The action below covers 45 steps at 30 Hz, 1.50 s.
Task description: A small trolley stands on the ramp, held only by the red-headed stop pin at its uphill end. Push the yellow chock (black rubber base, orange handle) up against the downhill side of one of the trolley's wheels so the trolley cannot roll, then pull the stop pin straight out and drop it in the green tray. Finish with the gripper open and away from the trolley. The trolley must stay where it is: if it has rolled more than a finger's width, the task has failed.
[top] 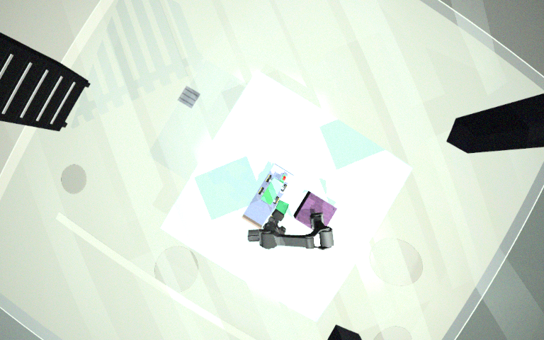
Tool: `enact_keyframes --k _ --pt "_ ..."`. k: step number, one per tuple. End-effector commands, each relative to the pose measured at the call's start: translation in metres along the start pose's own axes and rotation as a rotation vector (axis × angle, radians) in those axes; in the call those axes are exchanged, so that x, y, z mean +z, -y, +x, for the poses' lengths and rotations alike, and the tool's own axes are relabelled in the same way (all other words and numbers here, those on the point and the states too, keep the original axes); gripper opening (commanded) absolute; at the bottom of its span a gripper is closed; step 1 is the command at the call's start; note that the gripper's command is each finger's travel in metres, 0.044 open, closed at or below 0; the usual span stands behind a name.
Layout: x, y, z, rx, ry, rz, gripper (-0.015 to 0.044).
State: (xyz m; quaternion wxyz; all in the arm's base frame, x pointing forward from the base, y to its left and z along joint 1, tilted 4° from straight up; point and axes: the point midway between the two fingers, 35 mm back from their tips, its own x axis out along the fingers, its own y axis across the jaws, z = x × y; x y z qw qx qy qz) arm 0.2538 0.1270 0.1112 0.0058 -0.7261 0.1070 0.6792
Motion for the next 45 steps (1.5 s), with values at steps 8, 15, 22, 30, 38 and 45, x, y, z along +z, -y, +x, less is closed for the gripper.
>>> enact_keyframes --k 8,15,22,30,38,45 --pt "-0.009 0.002 0.001 0.008 -0.005 -0.053 0.0000" --pt "-0.028 0.005 0.005 0.008 -0.007 -0.052 0.0000" --pt "-0.029 0.005 0.013 0.008 -0.007 -0.052 0.0000" --pt "-0.029 0.006 0.035 0.008 -0.007 -0.052 0.0000" --pt "-0.030 0.006 0.057 0.009 -0.007 -0.052 0.0000" --pt "-0.031 0.004 0.070 0.009 -0.007 -0.052 0.0000"
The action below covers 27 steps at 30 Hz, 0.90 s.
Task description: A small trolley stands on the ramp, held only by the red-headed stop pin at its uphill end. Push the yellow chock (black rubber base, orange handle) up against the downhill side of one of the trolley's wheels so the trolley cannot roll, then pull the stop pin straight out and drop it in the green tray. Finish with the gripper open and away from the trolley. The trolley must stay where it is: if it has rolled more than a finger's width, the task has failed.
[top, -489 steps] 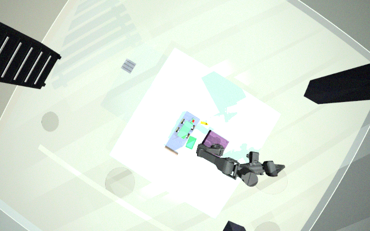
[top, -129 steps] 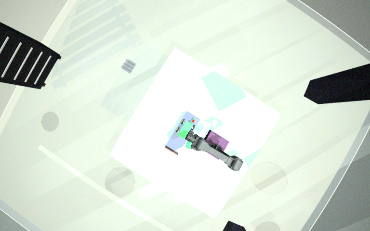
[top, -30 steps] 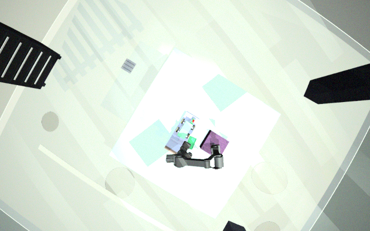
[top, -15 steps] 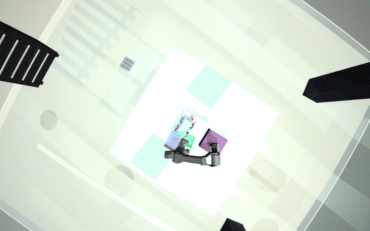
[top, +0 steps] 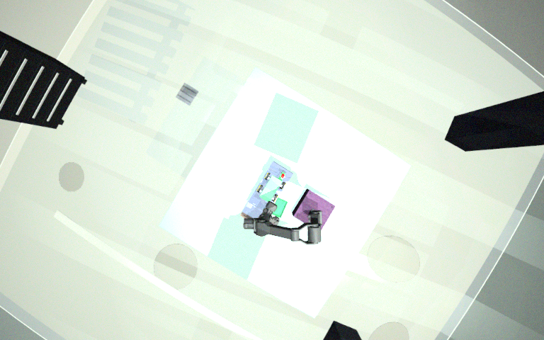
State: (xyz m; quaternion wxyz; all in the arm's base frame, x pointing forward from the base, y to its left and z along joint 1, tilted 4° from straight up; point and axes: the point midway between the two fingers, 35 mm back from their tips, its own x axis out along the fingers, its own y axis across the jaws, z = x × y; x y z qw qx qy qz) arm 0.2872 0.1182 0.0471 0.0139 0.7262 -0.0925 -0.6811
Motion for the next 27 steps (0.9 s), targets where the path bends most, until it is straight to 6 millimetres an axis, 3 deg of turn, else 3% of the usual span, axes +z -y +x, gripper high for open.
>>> enact_keyframes --k 1,27 --pt "-0.001 -0.001 0.003 0.003 -0.006 -0.003 0.0000" --pt "0.002 -0.022 0.003 0.005 -0.006 -0.004 0.0000"
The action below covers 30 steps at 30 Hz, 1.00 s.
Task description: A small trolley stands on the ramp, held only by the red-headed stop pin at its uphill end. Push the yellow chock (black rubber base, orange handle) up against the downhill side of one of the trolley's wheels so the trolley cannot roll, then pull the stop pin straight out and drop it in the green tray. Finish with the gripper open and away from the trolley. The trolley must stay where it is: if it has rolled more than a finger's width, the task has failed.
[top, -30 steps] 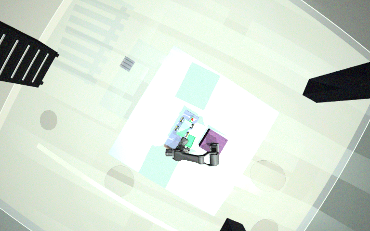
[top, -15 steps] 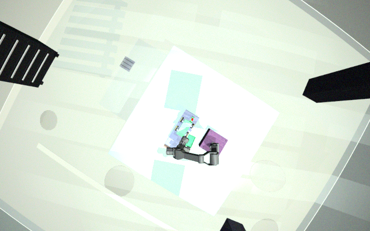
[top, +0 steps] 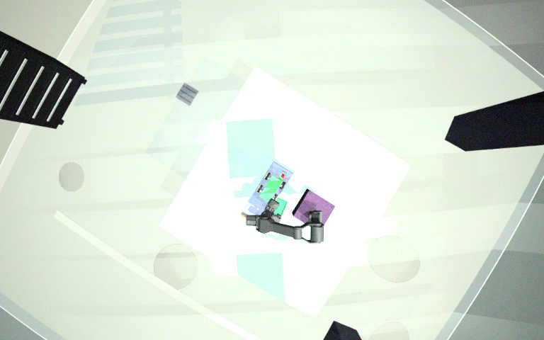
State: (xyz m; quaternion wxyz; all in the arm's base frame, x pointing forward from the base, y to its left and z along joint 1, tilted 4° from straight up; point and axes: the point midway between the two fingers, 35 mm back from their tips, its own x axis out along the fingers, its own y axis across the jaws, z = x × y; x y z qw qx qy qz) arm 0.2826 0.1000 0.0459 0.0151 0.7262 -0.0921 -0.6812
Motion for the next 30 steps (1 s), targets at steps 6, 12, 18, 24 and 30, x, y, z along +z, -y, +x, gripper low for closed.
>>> enact_keyframes --k 6,12,18,24,30 --pt "0.000 -0.009 0.000 0.005 -0.006 -0.001 0.0000" --pt "0.000 -0.014 0.000 0.005 -0.006 -0.001 0.0000" --pt "0.001 -0.019 0.000 0.006 -0.006 -0.001 0.0000" --pt "0.001 -0.019 0.000 0.000 -0.001 0.000 0.0000" --pt "0.001 -0.019 0.000 0.000 -0.001 0.000 0.0000"
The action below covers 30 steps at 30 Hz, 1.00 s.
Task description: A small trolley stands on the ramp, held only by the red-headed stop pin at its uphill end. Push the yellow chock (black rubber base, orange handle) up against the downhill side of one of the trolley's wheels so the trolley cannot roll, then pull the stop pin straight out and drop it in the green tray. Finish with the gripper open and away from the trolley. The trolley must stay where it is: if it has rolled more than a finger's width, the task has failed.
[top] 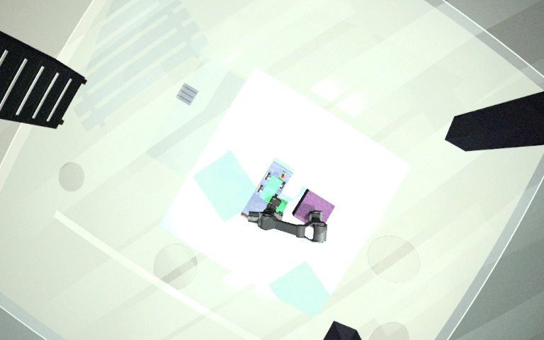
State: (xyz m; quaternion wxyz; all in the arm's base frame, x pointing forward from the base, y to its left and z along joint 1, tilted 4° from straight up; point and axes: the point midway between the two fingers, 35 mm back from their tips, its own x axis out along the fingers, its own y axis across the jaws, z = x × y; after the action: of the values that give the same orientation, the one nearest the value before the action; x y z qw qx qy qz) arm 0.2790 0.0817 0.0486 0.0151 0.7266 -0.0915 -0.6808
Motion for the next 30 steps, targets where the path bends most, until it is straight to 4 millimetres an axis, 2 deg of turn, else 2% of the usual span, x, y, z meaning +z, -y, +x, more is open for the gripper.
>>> enact_keyframes --k 1,2,9,12,17,30 --pt "0.000 0.000 0.000 0.001 0.001 0.000 0.0000" --pt "0.000 0.000 0.000 0.001 0.001 0.000 0.0000" --pt "0.000 0.000 0.000 0.001 0.001 0.000 0.0184" --pt "0.000 0.000 -0.001 0.001 0.000 0.000 0.0190" --pt "0.001 0.000 -0.022 0.006 -0.004 -0.001 0.0190" --pt "0.000 0.001 -0.060 0.005 -0.004 -0.001 0.0190"
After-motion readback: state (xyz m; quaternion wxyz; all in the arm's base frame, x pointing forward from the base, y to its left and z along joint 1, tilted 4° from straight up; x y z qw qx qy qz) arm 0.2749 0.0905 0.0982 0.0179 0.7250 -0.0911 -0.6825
